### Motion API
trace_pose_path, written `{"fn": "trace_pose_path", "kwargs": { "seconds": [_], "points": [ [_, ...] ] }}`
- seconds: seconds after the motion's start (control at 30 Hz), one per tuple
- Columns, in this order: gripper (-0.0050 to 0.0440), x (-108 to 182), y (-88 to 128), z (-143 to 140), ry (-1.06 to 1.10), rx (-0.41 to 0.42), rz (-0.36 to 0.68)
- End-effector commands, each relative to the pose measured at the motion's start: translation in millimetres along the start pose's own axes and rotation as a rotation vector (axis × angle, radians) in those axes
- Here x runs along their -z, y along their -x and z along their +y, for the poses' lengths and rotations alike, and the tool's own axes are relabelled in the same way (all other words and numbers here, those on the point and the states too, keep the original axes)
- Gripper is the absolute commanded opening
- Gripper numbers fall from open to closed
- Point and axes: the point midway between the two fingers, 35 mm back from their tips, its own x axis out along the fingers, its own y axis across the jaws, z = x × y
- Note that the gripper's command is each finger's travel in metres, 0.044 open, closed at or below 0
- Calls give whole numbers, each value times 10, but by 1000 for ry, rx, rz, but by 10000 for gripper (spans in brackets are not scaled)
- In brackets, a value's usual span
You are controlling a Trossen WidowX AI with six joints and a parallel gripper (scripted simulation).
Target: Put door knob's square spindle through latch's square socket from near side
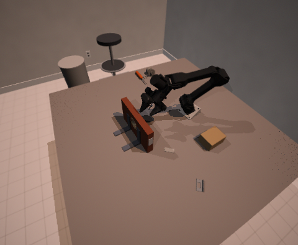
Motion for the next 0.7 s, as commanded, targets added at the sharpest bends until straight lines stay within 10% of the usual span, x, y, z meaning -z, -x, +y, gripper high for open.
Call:
{"fn": "trace_pose_path", "kwargs": {
  "seconds": [0.0, 0.67],
  "points": [
    [440, -3, -29, -9, -7, 4, 0],
    [440, -3, -129, -13, -7, 4, 0]
  ]
}}
